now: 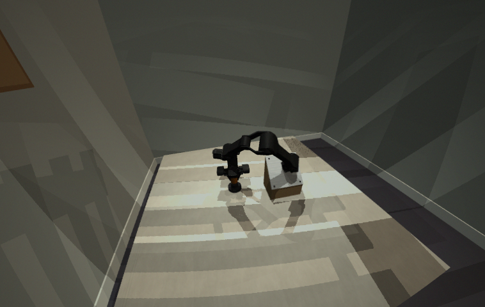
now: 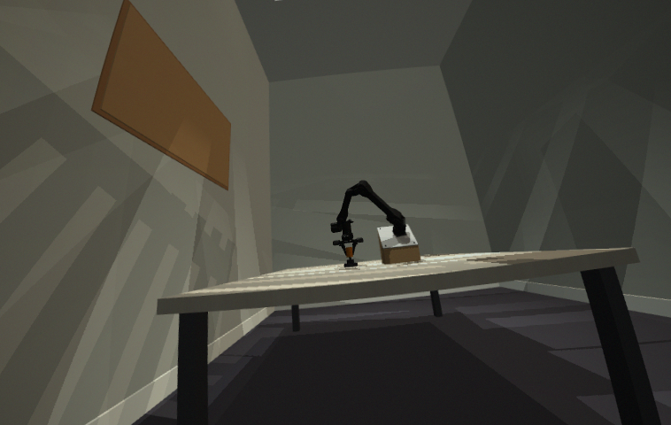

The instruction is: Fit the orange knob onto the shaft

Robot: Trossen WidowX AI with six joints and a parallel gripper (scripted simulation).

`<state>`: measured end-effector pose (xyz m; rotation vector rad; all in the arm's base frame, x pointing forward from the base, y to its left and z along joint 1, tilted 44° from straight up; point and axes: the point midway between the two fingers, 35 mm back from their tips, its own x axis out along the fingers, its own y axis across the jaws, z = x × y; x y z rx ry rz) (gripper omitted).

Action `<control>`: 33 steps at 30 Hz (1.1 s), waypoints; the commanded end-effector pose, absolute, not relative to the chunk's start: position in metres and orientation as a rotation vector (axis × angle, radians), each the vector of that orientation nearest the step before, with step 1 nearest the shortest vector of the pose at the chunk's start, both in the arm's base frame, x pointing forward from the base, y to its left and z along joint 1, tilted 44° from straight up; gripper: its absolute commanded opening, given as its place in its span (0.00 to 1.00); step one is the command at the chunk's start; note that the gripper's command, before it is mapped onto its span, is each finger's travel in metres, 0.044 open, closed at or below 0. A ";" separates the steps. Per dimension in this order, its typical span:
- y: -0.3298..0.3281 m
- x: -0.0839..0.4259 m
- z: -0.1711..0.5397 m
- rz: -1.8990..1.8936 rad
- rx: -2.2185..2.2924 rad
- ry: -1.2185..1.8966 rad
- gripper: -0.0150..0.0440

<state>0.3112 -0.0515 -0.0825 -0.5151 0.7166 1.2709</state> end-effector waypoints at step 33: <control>-0.042 0.313 -0.094 1.273 -0.517 0.715 0.34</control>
